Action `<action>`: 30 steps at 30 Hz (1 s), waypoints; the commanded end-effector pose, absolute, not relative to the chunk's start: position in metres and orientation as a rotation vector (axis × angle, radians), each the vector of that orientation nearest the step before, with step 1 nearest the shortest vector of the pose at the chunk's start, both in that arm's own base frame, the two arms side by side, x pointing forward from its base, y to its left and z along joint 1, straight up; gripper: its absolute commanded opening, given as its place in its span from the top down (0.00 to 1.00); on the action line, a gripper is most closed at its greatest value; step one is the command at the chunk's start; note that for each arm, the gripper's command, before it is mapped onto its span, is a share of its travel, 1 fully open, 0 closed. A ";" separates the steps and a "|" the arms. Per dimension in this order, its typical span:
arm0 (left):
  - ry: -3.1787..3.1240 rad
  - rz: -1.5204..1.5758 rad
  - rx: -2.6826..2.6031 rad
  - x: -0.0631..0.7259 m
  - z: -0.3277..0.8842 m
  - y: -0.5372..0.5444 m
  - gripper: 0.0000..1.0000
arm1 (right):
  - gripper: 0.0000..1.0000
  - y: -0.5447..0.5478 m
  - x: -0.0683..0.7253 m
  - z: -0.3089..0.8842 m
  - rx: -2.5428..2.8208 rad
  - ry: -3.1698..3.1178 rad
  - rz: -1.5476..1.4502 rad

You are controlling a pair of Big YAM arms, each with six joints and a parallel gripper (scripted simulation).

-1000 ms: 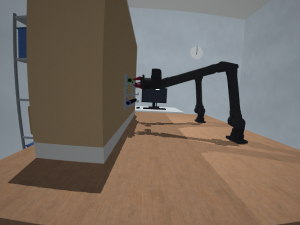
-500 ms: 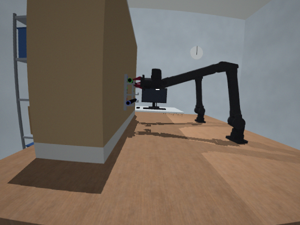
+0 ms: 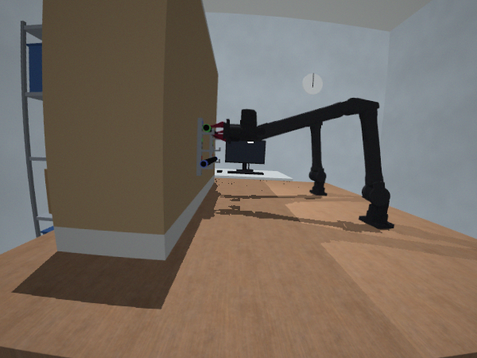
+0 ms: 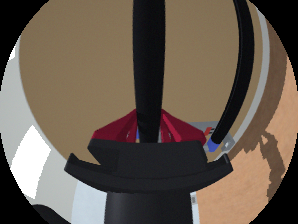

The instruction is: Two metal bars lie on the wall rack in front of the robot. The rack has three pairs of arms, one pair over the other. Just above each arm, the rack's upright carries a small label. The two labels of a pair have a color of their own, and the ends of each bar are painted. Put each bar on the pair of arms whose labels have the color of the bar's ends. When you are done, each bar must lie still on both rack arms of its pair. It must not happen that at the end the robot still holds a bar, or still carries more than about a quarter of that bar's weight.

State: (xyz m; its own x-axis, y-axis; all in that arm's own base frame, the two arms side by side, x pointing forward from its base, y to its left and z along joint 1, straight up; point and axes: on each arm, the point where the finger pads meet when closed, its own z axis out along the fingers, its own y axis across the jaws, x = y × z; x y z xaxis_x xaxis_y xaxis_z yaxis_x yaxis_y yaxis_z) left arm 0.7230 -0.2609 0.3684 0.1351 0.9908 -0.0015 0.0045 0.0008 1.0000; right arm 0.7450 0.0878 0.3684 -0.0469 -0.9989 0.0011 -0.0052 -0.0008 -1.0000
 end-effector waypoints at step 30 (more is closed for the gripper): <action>1.104 1.117 1.208 0.732 0.406 -0.245 1.00 | 1.00 0.092 0.764 0.403 -1.126 1.228 -1.254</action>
